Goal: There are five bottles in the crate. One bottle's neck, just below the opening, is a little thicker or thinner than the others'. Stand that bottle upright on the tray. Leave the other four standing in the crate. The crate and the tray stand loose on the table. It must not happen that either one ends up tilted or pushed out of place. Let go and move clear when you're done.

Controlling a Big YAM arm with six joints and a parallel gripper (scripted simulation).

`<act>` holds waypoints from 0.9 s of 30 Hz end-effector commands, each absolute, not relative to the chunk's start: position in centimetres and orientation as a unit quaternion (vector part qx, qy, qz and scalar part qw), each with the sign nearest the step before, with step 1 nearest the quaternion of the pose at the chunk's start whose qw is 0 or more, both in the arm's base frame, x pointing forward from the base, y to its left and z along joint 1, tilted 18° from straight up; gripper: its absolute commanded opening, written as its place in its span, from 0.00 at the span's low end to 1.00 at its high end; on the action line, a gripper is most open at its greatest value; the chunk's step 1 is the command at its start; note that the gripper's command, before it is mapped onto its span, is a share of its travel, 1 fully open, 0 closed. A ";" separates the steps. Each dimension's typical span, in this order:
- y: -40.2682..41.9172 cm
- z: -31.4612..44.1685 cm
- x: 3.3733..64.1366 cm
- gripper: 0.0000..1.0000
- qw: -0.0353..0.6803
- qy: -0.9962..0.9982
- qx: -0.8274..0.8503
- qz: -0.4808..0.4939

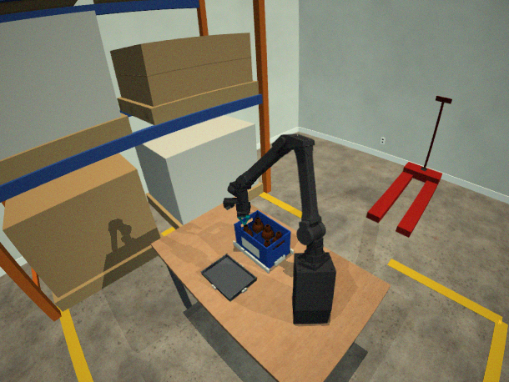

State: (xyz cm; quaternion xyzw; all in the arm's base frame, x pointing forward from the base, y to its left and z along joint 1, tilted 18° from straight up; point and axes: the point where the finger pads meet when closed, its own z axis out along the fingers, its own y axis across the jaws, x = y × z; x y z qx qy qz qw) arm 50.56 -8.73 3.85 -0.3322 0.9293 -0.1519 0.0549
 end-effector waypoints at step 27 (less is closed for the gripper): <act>-9.7 2.4 51.3 0.61 0.060 0.929 -0.332 -0.154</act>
